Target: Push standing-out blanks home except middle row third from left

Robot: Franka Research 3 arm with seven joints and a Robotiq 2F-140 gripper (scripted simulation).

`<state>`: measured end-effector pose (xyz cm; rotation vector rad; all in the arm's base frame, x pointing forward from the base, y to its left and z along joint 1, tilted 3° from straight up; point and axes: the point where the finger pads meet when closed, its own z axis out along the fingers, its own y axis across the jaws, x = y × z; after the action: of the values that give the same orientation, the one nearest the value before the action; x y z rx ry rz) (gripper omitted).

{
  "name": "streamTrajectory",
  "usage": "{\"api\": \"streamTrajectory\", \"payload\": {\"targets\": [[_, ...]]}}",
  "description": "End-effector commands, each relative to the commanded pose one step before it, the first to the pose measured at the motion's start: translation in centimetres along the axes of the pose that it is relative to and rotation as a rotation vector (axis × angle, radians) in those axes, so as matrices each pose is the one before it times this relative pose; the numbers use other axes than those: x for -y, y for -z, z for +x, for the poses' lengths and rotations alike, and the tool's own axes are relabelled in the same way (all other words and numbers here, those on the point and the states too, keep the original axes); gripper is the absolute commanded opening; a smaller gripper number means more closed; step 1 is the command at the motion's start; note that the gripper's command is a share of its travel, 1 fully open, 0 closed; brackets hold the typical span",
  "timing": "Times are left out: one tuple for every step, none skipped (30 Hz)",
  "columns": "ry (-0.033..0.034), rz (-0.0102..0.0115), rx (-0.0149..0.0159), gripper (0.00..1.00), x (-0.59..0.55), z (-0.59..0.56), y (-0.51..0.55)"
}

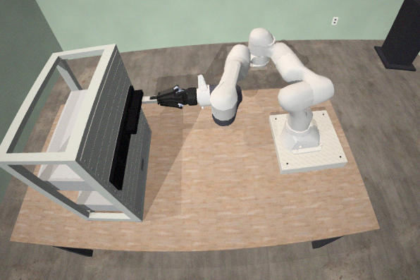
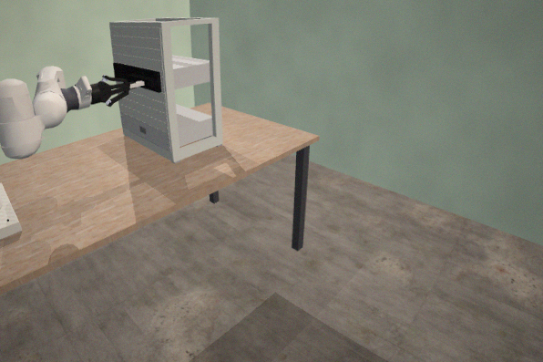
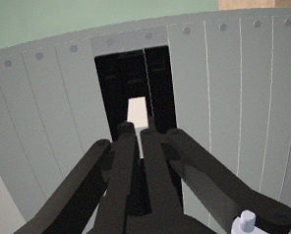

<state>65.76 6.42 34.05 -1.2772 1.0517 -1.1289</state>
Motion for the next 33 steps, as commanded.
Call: {"api": "streamTrajectory", "payload": {"targets": [[-0.00020,-0.00018,0.00034,0.00,0.053,-0.118,0.071],[0.00000,0.00000,0.00000,0.00,0.000,-0.003,-0.038],[0.00000,0.00000,0.00000,0.00,0.001,-0.007,-0.084],[0.00000,0.00000,0.00000,0.00,0.001,-0.011,-0.128],[0.00000,0.00000,0.00000,0.00,0.001,-0.014,-0.159],[0.00000,0.00000,0.00000,0.00,0.001,-0.015,-0.169],[0.00000,0.00000,0.00000,0.00,0.001,-0.014,-0.158],[0.00000,0.00000,0.00000,0.00,0.001,-0.011,-0.127],[0.00000,0.00000,0.00000,0.00,0.001,-0.007,-0.084],[0.00000,0.00000,0.00000,0.00,0.000,0.000,0.000],[0.00000,0.00000,0.00000,0.00,0.000,0.000,0.000],[0.00000,0.00000,0.00000,0.00,0.000,-0.003,-0.038],[0.00000,0.00000,0.00000,0.00,0.000,-0.001,-0.006],[0.00000,0.00000,0.00000,0.00,0.000,0.000,0.000],[0.00000,0.00000,0.00000,0.00,0.000,0.000,0.000],[0.00000,0.00000,0.00000,0.00,0.000,0.000,0.000],[0.00000,0.00000,0.00000,0.00,0.000,0.000,0.000],[0.00000,0.00000,0.00000,0.00,0.000,0.000,0.000],[0.00000,0.00000,0.00000,0.00,0.000,0.000,0.000],[0.00000,0.00000,0.00000,0.00,-0.001,0.000,-0.007],[0.00000,0.00000,0.00000,0.00,-0.004,0.000,-0.039],[0.00000,0.00000,0.00000,0.00,-0.008,-0.001,-0.084],[0.00000,0.00000,0.00000,0.00,-0.012,-0.001,-0.128],[0.00000,0.00000,0.00000,0.00,-0.015,-0.001,-0.159],[0.00000,0.00000,0.00000,0.00,-0.016,-0.001,-0.169],[0.00000,0.00000,0.00000,0.00,-0.015,-0.001,-0.158],[0.00000,0.00000,0.00000,0.00,0.000,0.000,0.000],[0.00000,0.00000,0.00000,0.00,0.000,0.000,0.000],[0.00000,0.00000,0.00000,0.00,-0.012,-0.001,-0.127],[0.00000,0.00000,0.00000,0.00,-0.008,-0.001,-0.084],[0.00000,0.00000,0.00000,0.00,-0.004,0.000,-0.038],[0.00000,0.00000,0.00000,0.00,-0.001,0.000,-0.006],[0.00000,0.00000,0.00000,0.00,0.000,0.000,0.000]]}}
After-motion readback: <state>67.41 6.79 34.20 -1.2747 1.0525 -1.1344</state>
